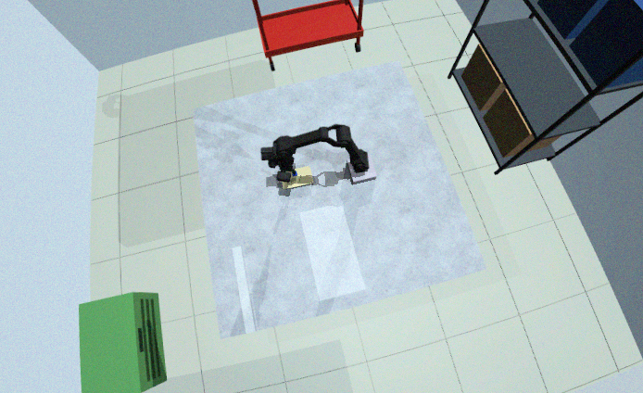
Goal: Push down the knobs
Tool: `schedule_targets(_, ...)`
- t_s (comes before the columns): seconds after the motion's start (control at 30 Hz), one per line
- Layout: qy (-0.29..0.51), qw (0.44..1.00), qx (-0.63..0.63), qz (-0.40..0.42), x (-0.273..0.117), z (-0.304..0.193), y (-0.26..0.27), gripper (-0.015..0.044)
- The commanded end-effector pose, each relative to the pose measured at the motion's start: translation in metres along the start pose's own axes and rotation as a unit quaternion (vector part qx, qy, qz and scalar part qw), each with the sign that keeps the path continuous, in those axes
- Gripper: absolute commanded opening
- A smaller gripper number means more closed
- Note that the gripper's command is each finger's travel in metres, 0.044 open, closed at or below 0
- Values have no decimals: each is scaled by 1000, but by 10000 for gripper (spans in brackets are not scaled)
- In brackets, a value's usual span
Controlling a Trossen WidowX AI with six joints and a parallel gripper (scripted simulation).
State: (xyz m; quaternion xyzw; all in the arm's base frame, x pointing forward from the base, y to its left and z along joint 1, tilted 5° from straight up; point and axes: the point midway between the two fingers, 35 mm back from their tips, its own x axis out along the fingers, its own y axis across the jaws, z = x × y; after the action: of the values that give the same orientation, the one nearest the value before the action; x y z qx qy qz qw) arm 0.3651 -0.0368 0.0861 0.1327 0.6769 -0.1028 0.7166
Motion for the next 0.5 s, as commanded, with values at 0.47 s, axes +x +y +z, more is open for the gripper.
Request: schedule_targets(0.47, 13, 956, 295, 0, -5, 3, 11, 0)
